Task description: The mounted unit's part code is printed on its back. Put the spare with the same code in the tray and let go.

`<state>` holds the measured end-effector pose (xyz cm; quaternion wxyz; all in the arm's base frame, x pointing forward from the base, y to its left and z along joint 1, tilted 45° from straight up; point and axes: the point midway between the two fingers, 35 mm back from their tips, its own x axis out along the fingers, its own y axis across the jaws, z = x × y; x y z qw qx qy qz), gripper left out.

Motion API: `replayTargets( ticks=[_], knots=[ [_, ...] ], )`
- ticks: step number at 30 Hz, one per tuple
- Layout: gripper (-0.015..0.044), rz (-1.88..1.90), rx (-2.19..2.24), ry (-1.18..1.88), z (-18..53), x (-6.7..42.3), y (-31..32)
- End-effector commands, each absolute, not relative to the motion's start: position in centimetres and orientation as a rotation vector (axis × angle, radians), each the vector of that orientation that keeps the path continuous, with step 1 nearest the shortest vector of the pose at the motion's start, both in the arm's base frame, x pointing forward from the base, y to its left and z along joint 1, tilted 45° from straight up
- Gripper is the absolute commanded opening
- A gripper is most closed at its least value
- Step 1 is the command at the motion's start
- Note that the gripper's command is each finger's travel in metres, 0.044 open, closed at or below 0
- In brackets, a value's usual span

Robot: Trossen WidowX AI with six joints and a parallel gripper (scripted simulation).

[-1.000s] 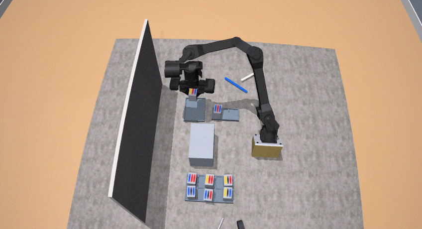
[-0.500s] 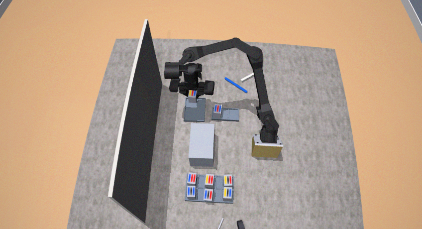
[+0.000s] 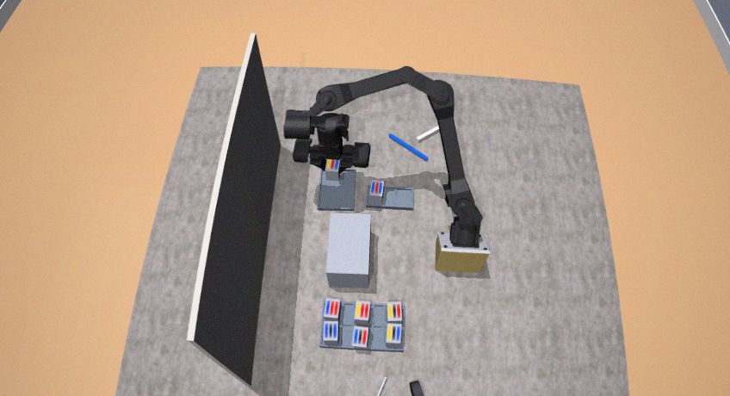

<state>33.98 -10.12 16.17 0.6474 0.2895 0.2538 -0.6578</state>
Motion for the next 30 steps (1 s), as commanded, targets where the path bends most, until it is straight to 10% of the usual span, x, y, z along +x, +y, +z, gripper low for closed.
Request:
replayTargets(
  ticks=[1,30],
  knots=[
    [0.0000,-1.492,0.654,0.579,16.0,34.0,-10.3],
    [0.0000,-1.491,0.654,0.578,14.1,34.2,-12.1]
  ],
)
